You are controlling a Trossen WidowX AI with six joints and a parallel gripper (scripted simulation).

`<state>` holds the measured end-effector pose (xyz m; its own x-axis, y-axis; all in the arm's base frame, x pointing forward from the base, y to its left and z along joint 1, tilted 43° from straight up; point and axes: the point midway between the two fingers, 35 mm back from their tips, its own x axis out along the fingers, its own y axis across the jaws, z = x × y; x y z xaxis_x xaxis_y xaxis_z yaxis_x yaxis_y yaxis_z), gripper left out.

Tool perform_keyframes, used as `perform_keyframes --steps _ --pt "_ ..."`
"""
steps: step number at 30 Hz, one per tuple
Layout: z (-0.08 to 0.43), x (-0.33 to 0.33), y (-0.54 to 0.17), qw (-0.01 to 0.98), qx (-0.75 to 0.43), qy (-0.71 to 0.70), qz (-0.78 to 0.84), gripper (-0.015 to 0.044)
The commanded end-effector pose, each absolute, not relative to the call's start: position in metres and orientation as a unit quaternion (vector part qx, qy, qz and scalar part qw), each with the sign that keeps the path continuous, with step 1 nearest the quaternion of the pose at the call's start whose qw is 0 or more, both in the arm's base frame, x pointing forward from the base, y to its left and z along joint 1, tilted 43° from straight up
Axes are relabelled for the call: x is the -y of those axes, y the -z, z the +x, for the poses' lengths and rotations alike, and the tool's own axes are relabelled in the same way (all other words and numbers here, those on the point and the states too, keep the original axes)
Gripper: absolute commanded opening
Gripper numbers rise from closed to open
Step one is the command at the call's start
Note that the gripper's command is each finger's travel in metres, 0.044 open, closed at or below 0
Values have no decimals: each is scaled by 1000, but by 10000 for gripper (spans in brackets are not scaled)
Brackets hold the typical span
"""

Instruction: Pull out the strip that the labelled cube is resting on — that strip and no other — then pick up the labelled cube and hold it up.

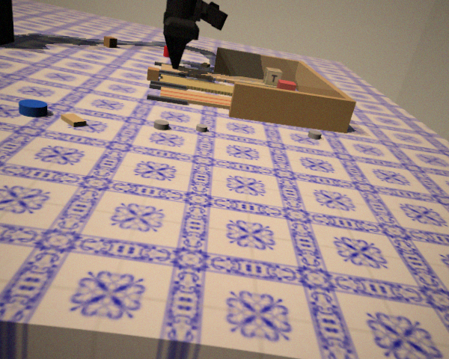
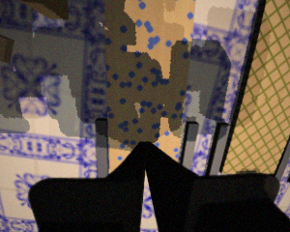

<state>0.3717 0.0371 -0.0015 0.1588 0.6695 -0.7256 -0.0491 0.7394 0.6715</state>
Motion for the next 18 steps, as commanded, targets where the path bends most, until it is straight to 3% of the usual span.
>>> perform_keyframes --steps 1,18 --pt "361 -39 6 712 -602 -251 260 0" --pt "336 -41 10 711 -603 -251 261 0"
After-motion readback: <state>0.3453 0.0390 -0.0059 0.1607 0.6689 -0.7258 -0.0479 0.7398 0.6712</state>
